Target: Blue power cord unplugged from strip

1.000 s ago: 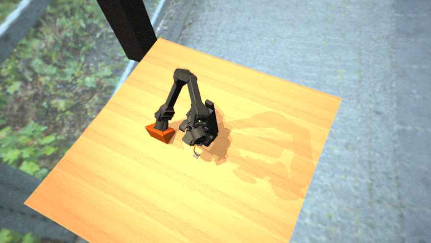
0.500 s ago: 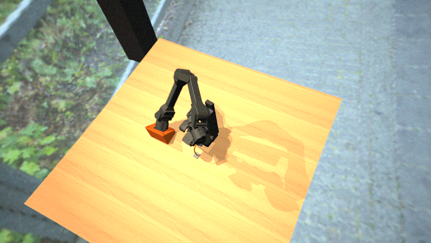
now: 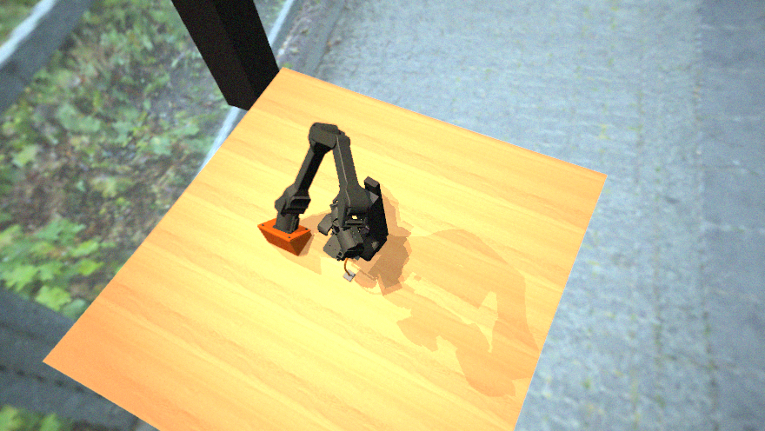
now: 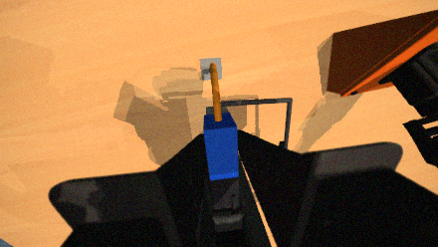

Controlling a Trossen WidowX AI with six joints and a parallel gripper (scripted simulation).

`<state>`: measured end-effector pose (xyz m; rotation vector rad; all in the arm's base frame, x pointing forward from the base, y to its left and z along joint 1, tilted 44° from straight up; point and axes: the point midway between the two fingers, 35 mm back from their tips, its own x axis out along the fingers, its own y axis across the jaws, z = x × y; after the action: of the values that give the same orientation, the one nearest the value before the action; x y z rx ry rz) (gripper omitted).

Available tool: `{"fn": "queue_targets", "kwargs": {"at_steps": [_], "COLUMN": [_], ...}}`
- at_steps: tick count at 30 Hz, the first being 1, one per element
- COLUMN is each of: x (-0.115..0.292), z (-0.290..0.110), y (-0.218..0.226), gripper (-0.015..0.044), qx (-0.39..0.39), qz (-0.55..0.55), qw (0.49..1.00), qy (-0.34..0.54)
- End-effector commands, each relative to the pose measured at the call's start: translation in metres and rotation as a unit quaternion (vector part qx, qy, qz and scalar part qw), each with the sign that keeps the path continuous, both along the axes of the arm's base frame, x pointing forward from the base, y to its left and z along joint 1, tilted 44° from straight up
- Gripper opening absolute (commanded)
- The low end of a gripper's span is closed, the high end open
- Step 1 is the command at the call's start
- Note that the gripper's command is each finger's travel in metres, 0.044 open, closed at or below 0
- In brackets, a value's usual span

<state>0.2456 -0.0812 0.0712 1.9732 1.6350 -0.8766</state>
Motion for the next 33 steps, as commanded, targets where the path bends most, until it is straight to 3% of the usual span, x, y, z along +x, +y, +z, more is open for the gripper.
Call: {"fn": "queue_targets", "kwargs": {"at_steps": [1, 18, 24, 33], "x": [-0.002, -0.009, -0.009, -0.009], "z": [-0.013, -0.03, -0.025, -0.025], "y": [-0.016, -0.037, -0.032, -0.032], "gripper": [0.0, 0.0, 0.0157, 0.016], "qx": [-0.014, -0.014, -0.015, -0.015], "qz": [-0.003, -0.004, -0.006, -0.006], "qw": [1.0, 1.0, 1.0, 1.0], "qy": [0.007, 0.007, 0.006, 0.006]}}
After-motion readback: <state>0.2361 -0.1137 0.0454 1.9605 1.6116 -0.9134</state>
